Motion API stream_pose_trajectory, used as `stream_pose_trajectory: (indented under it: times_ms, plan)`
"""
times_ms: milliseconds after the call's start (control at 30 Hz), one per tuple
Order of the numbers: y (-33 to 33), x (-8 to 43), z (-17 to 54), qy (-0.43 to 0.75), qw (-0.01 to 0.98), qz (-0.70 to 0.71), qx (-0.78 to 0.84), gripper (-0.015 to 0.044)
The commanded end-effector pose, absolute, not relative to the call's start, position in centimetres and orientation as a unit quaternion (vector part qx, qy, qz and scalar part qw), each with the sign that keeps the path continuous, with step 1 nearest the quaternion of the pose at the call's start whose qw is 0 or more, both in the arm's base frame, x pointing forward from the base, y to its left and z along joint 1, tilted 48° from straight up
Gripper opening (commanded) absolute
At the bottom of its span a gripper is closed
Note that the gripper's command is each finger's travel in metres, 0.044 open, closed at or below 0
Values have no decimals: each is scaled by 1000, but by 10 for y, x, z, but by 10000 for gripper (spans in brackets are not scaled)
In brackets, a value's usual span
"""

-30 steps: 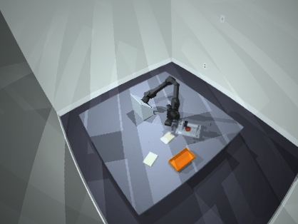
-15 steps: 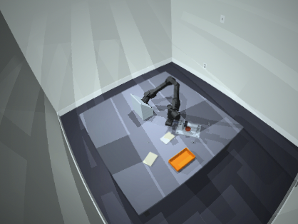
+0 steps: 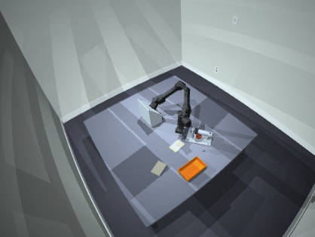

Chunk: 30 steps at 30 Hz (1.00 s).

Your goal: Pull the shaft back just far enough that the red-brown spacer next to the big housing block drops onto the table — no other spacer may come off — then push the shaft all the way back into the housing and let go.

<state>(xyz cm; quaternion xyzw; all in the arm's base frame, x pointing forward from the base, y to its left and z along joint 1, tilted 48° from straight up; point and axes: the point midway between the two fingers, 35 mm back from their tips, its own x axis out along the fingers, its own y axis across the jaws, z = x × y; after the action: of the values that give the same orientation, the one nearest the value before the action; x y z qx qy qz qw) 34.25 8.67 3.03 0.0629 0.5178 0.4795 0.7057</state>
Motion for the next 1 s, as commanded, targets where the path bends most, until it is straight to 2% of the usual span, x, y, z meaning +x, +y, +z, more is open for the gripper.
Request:
stream_pose_trajectory:
  times_ms: [0,967]
  plan:
    - [86,347,33,515,709,478,62,0]
    - [90,355,38,515,709,478,62,0]
